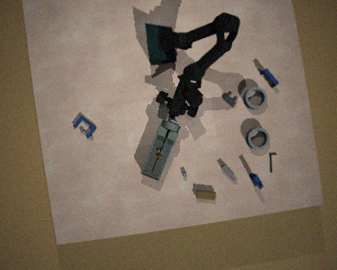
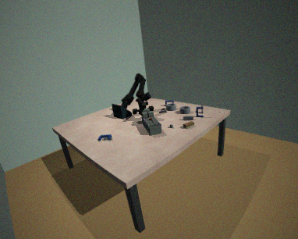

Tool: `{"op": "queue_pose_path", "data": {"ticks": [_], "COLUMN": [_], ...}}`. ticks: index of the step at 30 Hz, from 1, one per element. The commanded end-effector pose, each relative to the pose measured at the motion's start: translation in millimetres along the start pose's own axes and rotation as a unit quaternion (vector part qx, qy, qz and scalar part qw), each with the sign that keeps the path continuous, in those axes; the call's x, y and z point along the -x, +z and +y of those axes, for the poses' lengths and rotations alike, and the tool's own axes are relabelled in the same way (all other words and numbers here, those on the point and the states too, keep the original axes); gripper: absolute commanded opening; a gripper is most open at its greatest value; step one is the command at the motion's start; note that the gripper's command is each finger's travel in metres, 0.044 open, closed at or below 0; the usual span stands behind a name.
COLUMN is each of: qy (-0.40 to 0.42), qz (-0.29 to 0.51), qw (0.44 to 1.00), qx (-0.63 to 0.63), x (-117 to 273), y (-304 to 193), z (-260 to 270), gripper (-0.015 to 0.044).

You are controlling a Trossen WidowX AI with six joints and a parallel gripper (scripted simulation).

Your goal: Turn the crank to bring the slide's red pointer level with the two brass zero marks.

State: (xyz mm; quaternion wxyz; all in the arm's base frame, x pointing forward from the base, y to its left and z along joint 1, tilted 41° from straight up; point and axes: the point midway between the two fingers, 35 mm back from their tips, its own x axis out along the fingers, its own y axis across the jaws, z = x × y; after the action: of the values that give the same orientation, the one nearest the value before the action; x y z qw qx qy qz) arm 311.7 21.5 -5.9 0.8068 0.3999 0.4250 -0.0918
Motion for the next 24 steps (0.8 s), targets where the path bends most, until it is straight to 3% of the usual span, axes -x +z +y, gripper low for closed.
{"op": "queue_pose_path", "data": {"ticks": [1, 24], "qy": [0.008, 0.008], "qz": [0.006, 0.006], "qw": [1.0, 1.0], "qx": [0.004, 0.004], "x": [-2.1, -1.6], "y": [-2.0, -1.4], "z": [9.1, 16.5], "gripper": [0.0, 0.0]}}
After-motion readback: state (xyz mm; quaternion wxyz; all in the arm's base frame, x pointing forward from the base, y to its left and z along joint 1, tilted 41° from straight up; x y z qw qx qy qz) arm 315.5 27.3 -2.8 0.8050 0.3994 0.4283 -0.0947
